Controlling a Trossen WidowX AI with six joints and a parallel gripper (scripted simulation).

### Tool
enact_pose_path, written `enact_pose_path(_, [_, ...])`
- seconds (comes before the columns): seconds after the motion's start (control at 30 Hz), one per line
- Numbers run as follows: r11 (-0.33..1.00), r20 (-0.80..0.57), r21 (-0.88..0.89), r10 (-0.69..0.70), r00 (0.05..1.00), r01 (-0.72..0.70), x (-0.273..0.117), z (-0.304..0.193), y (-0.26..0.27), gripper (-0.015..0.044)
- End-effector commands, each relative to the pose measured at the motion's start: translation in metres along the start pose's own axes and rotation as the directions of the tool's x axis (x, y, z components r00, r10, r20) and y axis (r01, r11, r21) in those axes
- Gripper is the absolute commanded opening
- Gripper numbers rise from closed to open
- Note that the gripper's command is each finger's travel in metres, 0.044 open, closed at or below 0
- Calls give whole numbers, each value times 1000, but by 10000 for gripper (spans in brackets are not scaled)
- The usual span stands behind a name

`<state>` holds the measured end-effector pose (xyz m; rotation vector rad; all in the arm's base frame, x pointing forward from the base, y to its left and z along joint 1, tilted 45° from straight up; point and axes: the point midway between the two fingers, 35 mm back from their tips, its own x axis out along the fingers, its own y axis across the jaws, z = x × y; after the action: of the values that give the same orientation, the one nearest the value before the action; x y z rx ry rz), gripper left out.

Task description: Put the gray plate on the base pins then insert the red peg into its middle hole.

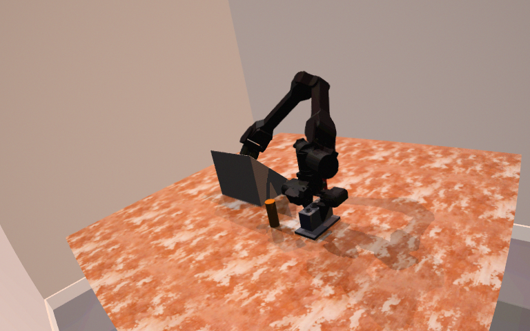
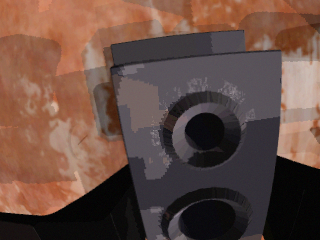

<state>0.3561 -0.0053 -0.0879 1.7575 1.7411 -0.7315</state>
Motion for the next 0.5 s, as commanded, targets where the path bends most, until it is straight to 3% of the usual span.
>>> enact_pose_path(0.0, [1000,0,-1,1,1000,-1,-1,0,0,184])
enact_pose_path(0.33, [1000,0,-1,1,1000,-1,-1,0,0,440])
enact_pose_path(0.47, [1000,1,-1,2,1000,-2,-4,1,1,440])
